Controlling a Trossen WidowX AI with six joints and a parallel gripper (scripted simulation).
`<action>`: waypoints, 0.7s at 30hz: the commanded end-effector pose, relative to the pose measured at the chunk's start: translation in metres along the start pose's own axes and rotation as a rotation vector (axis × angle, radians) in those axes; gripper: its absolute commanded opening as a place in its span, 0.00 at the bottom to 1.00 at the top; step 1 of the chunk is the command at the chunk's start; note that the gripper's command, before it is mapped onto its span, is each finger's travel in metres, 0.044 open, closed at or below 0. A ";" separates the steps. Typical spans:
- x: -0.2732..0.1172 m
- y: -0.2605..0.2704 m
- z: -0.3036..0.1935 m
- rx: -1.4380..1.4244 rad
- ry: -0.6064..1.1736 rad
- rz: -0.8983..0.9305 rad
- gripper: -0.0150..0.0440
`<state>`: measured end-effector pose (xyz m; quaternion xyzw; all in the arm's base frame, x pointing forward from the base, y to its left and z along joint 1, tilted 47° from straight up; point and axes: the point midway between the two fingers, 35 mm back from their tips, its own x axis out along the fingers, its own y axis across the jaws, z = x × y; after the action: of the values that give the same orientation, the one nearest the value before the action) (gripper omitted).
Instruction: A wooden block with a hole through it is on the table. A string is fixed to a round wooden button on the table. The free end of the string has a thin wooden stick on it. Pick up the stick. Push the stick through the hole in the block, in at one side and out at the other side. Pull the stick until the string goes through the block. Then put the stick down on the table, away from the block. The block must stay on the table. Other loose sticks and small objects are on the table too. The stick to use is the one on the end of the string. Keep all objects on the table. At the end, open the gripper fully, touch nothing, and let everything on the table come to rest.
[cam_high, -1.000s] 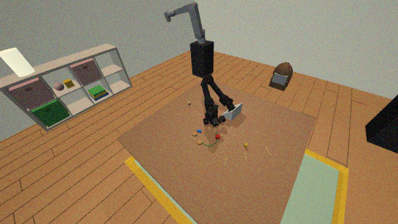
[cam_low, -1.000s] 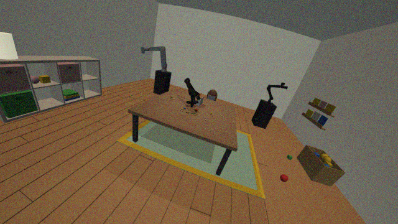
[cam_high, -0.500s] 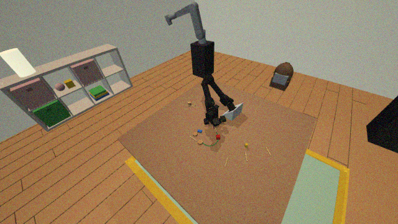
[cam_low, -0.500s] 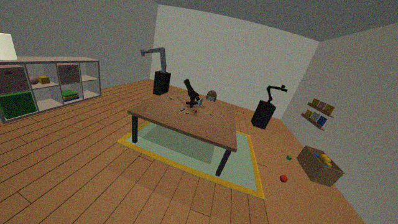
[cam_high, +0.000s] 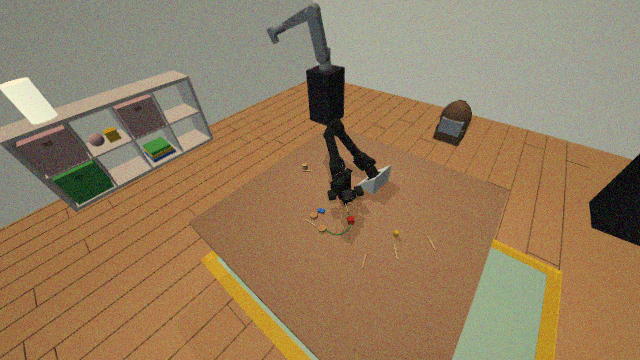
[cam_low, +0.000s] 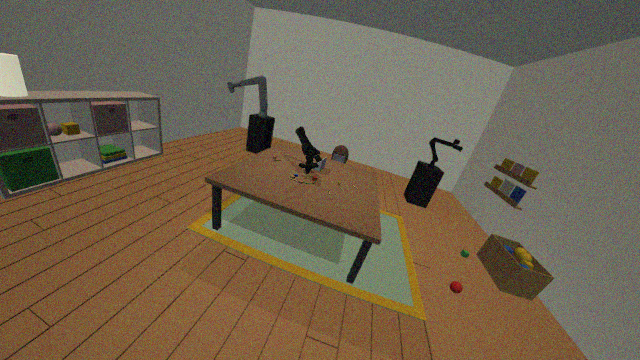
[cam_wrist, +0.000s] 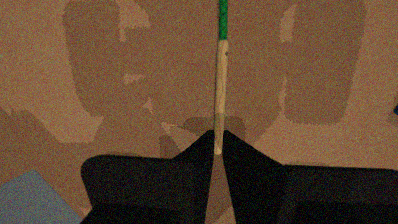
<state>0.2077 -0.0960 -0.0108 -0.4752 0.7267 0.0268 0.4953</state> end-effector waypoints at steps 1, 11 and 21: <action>0.002 -0.001 -0.003 0.001 0.012 -0.004 0.25; 0.000 0.000 0.000 0.000 0.000 0.000 0.39; -0.072 0.004 0.010 -0.015 -0.008 0.017 0.61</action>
<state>0.2097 -0.0726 0.0068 -0.4733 0.7326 0.0360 0.4878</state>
